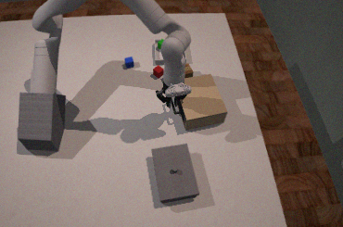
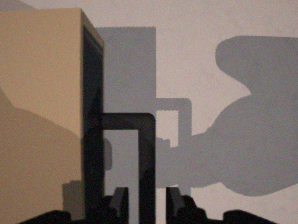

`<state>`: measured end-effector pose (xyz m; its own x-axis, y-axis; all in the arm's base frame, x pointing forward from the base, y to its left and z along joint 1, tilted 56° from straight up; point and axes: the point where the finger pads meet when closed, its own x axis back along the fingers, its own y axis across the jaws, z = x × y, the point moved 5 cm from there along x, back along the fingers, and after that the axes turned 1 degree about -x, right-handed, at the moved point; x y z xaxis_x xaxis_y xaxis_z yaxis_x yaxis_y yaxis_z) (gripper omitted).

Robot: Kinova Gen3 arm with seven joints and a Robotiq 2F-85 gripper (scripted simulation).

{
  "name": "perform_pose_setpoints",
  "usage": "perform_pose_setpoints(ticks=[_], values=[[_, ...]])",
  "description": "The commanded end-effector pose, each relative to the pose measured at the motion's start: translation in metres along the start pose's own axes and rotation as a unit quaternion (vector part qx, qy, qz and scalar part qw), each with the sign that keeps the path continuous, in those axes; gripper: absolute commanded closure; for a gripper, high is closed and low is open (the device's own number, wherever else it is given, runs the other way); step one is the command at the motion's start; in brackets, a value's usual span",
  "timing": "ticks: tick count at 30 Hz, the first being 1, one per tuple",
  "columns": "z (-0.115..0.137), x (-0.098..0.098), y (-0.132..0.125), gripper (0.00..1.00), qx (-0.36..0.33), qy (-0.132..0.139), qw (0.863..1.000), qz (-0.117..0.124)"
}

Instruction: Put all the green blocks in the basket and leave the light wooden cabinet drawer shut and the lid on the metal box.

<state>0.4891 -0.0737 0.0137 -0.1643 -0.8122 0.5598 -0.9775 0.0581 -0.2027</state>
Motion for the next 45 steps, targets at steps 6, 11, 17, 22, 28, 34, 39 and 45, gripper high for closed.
perform_pose_setpoints(ticks=[6,11,17,22,28,34,39,45], values=[[0.0004,0.001,-0.0004,0.7,0.0,0.001,1.0,0.001],[0.0004,0.001,-0.0004,0.7,0.0,0.001,1.0,0.001],[0.0004,0.001,-0.0004,0.7,0.0,0.001,1.0,0.001],[0.0004,0.001,-0.0004,0.7,0.0,0.001,1.0,0.001],[0.0004,0.001,-0.0004,0.9,0.0,0.001,1.0,0.001],[0.0004,0.001,-0.0004,0.9,0.0,0.001,1.0,0.001],[0.0004,0.001,-0.0004,0.9,0.0,0.001,1.0,0.001],[0.0004,0.001,-0.0004,0.9,0.0,0.001,1.0,0.001]])
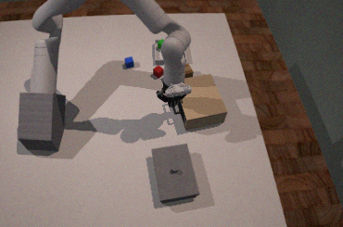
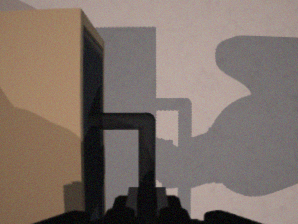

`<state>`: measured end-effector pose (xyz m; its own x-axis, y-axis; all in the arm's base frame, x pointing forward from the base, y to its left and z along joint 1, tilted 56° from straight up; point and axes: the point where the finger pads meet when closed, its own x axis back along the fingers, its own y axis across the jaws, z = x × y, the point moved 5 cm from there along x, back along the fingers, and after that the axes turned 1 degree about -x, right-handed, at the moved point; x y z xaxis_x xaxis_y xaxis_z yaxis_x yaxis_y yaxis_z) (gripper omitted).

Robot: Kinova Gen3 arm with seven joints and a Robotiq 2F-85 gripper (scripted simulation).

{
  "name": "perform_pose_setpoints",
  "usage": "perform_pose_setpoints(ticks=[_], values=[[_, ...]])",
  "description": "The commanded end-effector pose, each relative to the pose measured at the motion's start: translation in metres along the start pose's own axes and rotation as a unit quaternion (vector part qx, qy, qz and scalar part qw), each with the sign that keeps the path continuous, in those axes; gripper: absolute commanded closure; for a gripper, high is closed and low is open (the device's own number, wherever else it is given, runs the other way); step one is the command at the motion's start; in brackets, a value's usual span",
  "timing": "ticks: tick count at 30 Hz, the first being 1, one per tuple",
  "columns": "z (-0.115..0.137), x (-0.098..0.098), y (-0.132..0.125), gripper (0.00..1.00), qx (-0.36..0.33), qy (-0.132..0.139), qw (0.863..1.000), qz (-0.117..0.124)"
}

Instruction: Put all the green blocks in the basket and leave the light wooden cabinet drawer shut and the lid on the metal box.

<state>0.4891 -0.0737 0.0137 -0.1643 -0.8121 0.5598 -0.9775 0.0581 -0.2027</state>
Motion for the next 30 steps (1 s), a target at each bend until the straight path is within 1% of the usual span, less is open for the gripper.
perform_pose_setpoints(ticks=[1,21,30], values=[[0.0004,0.001,-0.0004,0.9,0.0,0.001,1.0,0.001],[0.0004,0.001,0.0002,0.9,0.0,0.001,1.0,0.001],[0.0005,0.0009,0.0051,0.9,0.0,0.001,1.0,0.001]])
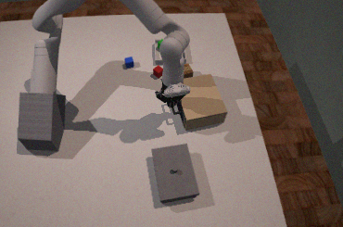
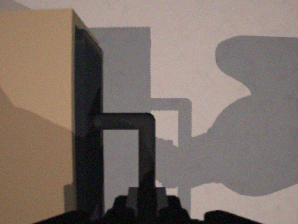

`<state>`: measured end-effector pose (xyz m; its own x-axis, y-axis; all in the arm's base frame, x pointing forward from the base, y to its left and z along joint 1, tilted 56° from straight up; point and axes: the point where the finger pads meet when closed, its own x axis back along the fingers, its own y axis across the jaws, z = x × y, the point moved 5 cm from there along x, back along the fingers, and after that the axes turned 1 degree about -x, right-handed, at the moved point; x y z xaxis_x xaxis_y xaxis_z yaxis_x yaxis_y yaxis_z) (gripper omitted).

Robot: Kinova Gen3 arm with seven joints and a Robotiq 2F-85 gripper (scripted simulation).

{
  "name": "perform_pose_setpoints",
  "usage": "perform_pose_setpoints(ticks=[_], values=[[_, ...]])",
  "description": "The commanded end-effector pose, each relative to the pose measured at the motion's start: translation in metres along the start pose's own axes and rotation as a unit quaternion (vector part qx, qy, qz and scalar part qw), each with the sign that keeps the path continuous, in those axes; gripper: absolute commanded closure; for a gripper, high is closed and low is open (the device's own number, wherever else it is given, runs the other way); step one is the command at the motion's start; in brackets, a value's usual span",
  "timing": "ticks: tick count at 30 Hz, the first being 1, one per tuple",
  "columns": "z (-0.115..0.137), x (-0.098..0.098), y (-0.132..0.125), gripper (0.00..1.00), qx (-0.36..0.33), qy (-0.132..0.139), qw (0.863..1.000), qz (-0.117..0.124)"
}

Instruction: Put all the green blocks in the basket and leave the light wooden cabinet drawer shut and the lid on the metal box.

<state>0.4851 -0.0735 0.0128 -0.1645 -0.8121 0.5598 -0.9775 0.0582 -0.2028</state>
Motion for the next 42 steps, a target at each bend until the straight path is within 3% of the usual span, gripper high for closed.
perform_pose_setpoints(ticks=[1,42], values=[[0.0,0.001,0.002,0.9,0.0,0.001,1.0,0.001],[0.002,-0.001,0.074,0.9,0.0,0.001,1.0,0.001]])
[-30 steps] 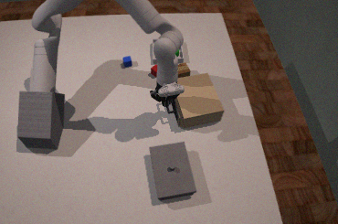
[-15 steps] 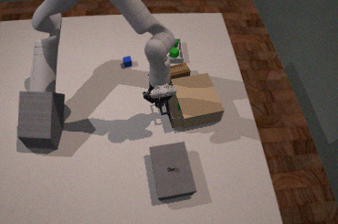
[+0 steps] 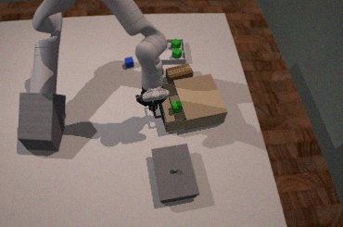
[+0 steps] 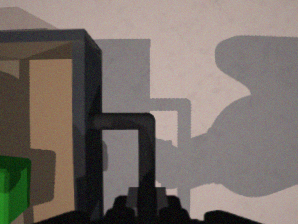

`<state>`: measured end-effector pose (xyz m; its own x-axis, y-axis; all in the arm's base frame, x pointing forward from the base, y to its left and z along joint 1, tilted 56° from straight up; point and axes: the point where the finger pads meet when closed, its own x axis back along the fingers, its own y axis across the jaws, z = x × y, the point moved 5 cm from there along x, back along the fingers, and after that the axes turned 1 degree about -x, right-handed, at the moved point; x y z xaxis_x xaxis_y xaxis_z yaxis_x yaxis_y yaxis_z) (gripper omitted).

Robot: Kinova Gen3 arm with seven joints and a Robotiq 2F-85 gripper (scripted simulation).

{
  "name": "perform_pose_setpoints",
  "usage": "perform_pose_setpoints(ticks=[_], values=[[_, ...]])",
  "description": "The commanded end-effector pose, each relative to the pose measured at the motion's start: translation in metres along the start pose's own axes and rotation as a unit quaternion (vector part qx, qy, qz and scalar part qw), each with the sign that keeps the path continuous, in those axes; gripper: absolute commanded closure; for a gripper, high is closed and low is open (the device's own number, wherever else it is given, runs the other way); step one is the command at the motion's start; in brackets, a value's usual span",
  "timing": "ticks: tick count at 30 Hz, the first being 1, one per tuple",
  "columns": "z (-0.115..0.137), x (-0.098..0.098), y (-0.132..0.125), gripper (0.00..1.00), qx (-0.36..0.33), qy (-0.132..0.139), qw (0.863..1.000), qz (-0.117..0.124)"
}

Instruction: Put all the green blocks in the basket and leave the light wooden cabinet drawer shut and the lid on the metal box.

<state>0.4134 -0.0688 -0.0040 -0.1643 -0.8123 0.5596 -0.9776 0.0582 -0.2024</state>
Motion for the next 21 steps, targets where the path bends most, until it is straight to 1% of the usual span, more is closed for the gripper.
perform_pose_setpoints(ticks=[1,12,21], values=[[0.0,0.001,0.003,0.9,0.0,0.001,1.0,0.001],[0.001,0.0,0.021,0.9,0.0,0.001,1.0,0.001],[0.001,0.0,0.026,0.9,0.0,0.001,1.0,0.001]])
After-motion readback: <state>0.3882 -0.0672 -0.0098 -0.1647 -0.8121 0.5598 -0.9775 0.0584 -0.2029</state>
